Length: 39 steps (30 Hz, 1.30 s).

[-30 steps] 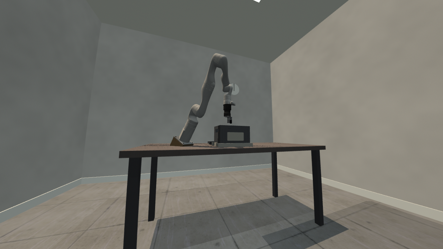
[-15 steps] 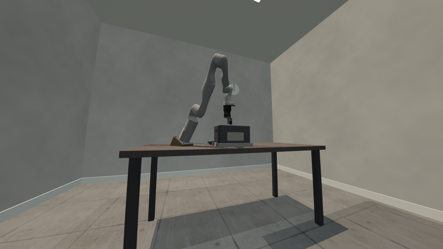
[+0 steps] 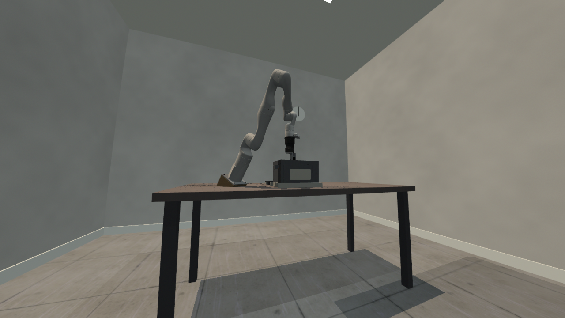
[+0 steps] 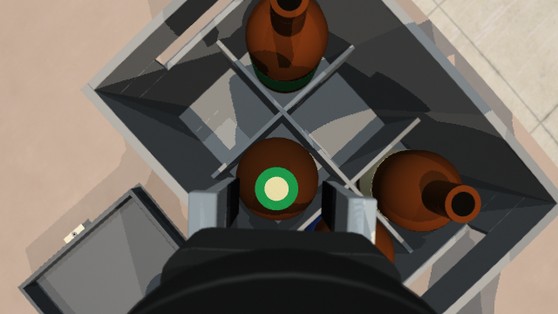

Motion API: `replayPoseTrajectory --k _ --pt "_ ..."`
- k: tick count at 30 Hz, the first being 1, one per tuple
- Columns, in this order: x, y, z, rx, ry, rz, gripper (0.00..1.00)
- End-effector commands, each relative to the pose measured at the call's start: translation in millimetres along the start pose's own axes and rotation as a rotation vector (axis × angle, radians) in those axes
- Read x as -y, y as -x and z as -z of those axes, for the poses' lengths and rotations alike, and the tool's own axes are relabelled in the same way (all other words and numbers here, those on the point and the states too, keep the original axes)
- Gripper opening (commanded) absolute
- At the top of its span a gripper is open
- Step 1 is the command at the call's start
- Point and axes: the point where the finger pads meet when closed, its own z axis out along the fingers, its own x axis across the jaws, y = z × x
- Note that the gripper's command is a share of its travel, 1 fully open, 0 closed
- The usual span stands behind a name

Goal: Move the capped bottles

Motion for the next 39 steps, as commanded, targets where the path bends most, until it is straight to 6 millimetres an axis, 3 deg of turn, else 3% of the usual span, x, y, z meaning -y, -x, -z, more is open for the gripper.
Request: replayPoseTrajectory --k 1,12,39 --pt "-0.2 -0.6 -0.9 -0.002 0.000 0.001 1.00" --pt "-0.2 -0.6 -0.9 -0.002 0.000 0.001 1.00" --pt "0.5 0.3 -32.7 -0.001 0.000 0.000 1.00"
